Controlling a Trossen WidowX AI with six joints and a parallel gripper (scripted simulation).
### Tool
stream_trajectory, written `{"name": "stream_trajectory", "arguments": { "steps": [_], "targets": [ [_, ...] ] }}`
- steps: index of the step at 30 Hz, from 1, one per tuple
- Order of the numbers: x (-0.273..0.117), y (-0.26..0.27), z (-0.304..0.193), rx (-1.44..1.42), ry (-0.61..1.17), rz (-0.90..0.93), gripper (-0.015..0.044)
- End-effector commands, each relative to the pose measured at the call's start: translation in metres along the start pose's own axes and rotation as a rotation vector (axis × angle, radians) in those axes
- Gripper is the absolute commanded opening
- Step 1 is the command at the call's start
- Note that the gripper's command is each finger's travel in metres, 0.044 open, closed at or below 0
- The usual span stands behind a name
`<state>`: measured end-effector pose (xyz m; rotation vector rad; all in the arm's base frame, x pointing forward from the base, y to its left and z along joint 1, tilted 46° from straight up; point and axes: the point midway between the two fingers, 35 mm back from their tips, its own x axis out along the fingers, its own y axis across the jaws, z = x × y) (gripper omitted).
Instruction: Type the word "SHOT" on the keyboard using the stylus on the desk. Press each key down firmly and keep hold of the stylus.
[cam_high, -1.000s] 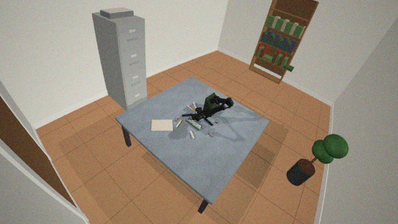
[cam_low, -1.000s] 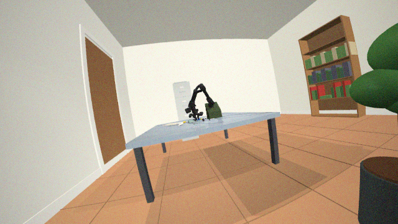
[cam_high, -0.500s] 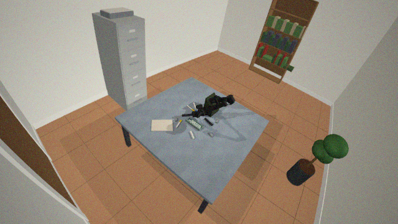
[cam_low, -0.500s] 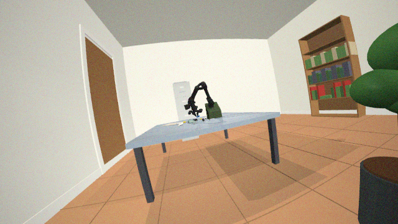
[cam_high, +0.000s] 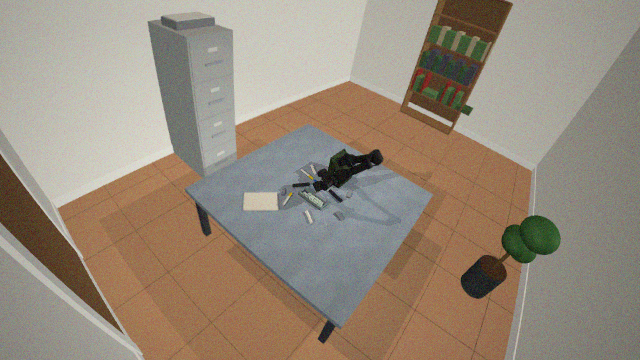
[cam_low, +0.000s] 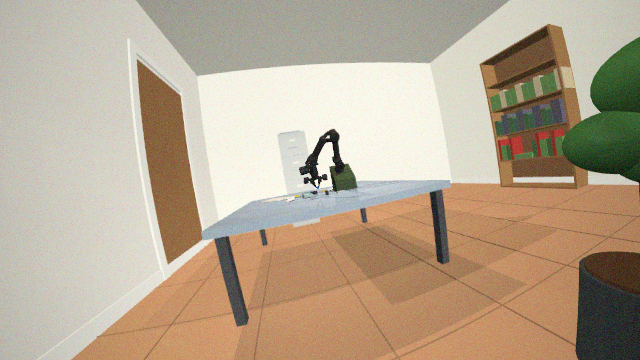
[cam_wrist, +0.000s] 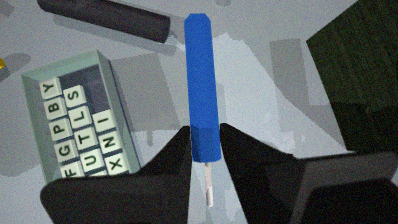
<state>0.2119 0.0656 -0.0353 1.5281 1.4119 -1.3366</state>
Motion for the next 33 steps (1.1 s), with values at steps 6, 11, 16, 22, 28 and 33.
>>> {"name": "stream_trajectory", "arguments": {
  "steps": [6, 11, 16, 22, 28, 33],
  "targets": [
    [-0.008, -0.01, -0.011, -0.207, -0.003, 0.117, 0.0],
    [-0.011, -0.015, -0.016, -0.318, -0.003, 0.182, 0.0],
    [-0.014, -0.021, -0.022, -0.424, -0.003, 0.245, 0.0],
    [-0.014, -0.021, -0.022, -0.437, -0.003, 0.254, 0.0],
    [-0.01, -0.021, -0.025, -0.437, -0.003, 0.253, 0.0],
    [-0.003, -0.02, -0.029, -0.437, -0.004, 0.253, 0.0]
  ]
}}
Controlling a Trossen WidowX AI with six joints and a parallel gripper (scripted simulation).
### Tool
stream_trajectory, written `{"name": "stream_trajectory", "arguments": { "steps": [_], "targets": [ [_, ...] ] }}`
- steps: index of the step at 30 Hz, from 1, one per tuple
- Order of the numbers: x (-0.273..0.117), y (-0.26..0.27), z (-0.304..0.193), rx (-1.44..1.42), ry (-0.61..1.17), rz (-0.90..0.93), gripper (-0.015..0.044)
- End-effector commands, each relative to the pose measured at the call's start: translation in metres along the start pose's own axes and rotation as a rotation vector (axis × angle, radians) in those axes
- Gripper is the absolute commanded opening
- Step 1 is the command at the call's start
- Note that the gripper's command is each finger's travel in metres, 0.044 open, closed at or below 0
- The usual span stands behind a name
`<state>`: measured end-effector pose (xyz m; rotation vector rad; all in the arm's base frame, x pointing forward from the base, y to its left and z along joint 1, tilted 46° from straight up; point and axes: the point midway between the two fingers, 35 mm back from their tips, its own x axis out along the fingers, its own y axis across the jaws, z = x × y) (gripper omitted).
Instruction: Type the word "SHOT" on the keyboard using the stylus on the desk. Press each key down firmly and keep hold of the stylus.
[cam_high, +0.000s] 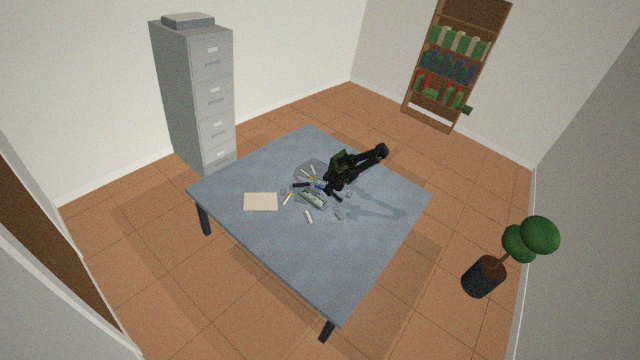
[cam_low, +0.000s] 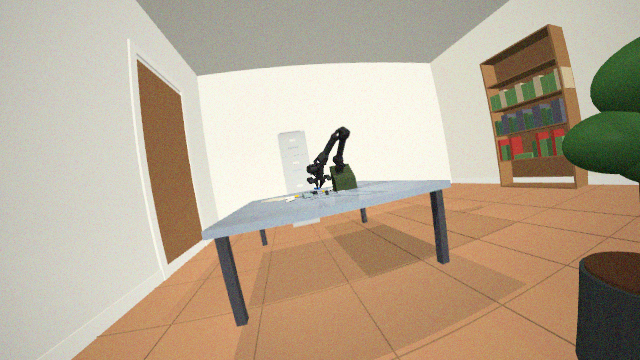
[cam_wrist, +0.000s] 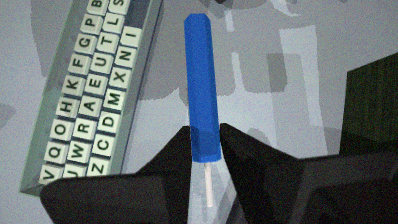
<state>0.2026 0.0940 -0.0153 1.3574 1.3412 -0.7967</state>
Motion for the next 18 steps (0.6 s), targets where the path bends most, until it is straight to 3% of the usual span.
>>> {"name": "stream_trajectory", "arguments": {
  "steps": [1, 18],
  "targets": [
    [0.008, -0.003, -0.002, 0.006, -0.005, -0.014, 0.0],
    [0.032, -0.005, -0.016, 0.006, -0.004, -0.015, 0.0]
  ]
}}
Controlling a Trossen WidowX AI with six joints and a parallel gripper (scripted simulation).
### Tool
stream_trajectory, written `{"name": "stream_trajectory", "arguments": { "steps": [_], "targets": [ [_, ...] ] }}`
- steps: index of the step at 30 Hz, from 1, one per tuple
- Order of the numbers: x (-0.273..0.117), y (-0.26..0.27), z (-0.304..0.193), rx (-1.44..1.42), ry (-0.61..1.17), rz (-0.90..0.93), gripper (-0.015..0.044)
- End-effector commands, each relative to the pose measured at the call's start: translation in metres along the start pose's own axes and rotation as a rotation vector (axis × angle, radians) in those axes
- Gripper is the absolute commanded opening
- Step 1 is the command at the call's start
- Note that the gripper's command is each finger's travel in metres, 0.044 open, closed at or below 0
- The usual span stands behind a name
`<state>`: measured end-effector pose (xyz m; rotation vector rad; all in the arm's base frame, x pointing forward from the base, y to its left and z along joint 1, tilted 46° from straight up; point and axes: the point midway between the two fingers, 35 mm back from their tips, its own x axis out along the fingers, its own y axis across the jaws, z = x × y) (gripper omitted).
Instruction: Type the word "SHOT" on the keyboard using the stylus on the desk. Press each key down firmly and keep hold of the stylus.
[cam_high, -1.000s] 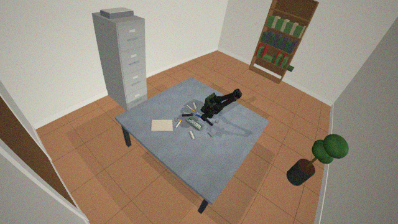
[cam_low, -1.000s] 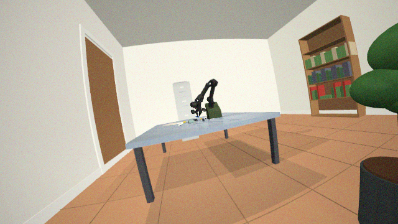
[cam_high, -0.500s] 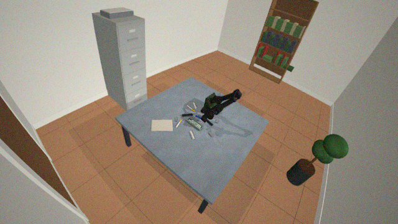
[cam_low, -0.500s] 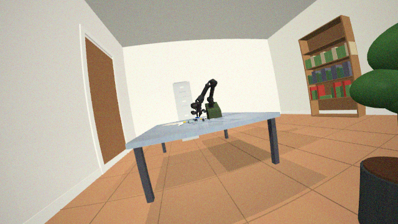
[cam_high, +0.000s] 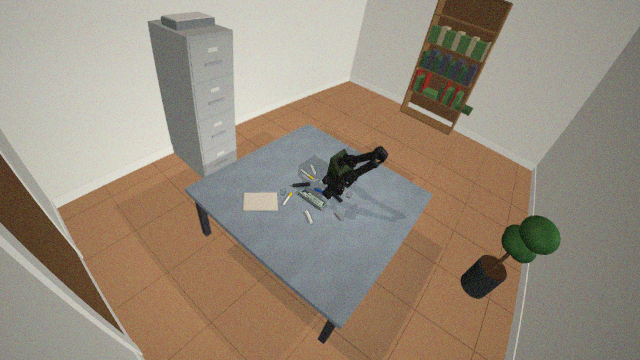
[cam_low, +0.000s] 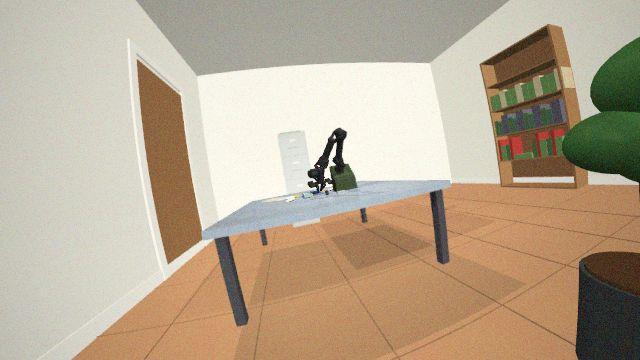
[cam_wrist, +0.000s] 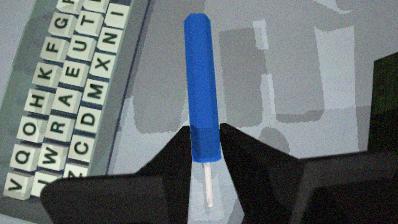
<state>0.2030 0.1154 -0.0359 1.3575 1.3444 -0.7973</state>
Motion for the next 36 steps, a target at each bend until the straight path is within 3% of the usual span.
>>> {"name": "stream_trajectory", "arguments": {
  "steps": [1, 18, 24, 31, 36],
  "targets": [
    [0.008, -0.004, -0.002, 0.006, -0.006, -0.012, 0.0],
    [0.011, -0.005, -0.004, 0.006, -0.005, -0.012, 0.0],
    [0.01, -0.004, -0.005, 0.001, 0.0, -0.008, 0.015],
    [0.006, -0.003, -0.002, 0.001, -0.002, -0.009, 0.015],
    [-0.026, -0.002, 0.018, 0.004, -0.007, -0.011, 0.015]
  ]
}}
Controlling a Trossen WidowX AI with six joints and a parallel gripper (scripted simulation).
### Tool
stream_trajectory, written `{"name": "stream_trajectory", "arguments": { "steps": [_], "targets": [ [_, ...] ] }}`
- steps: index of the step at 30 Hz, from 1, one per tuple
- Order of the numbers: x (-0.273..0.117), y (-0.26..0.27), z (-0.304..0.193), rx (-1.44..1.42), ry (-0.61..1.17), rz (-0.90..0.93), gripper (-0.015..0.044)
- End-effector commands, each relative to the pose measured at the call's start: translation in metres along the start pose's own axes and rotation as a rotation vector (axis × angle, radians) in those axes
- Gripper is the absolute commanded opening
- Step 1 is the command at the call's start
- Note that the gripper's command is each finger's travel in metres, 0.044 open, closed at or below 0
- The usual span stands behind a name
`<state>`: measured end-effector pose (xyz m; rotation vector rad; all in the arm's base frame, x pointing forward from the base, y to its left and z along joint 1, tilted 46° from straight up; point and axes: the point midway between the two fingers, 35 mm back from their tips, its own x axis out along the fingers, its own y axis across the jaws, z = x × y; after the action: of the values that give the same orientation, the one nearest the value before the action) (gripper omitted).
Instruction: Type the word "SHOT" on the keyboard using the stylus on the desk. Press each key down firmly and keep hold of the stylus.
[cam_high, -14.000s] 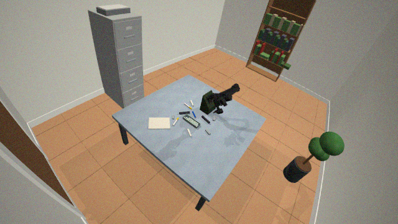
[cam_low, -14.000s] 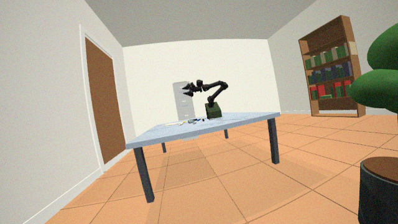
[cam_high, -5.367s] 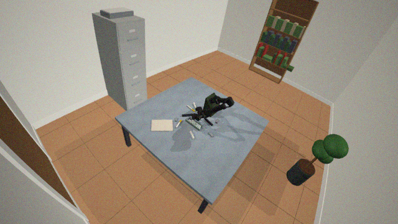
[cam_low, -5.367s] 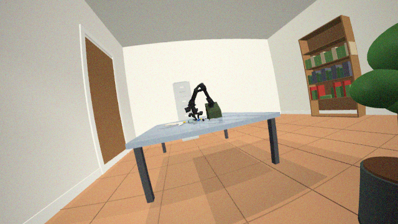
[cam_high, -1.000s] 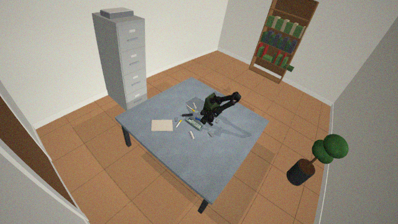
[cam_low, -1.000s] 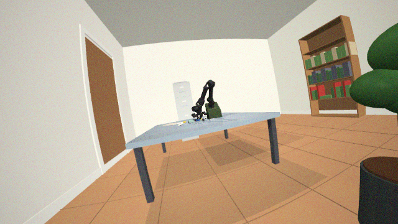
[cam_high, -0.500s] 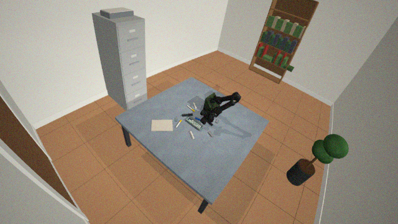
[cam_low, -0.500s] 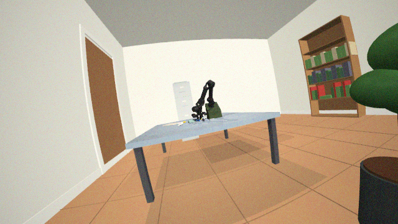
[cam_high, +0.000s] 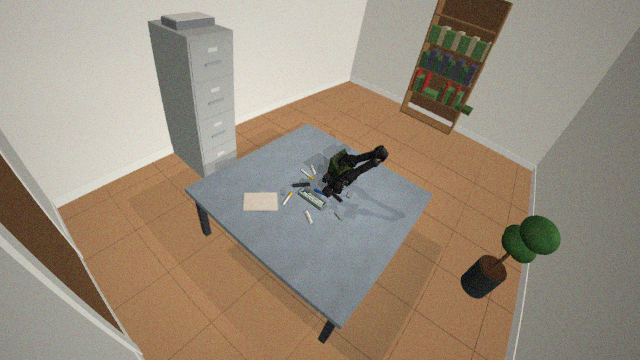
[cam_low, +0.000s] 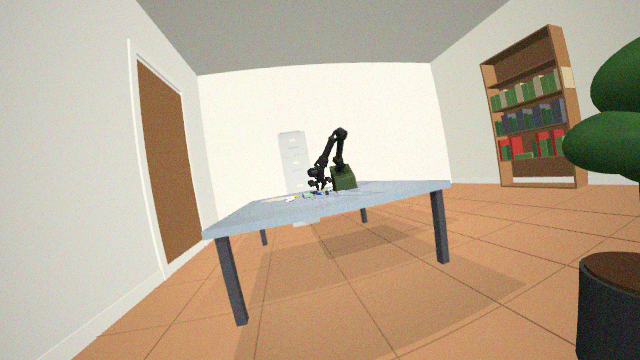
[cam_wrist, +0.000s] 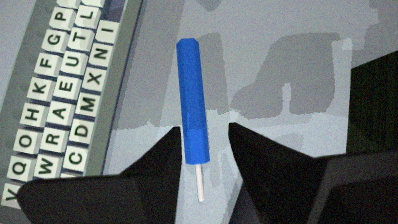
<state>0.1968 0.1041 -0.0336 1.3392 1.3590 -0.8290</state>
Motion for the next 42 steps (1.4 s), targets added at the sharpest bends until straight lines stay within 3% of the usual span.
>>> {"name": "stream_trajectory", "arguments": {
  "steps": [1, 13, 23, 28, 33, 42],
  "targets": [
    [-0.028, 0.004, 0.014, -0.002, 0.003, 0.02, 0.015],
    [-0.03, -0.001, 0.019, -0.01, 0.017, -0.022, 0.015],
    [-0.016, -0.02, 0.027, -0.129, 0.472, -0.292, 0.015],
    [-0.015, -0.014, 0.033, -0.113, 0.754, -0.236, 0.015],
    [-0.012, -0.001, 0.048, -0.048, 0.99, -0.054, 0.015],
    [-0.011, 0.004, 0.055, -0.022, 1.041, 0.018, 0.015]
  ]
}}
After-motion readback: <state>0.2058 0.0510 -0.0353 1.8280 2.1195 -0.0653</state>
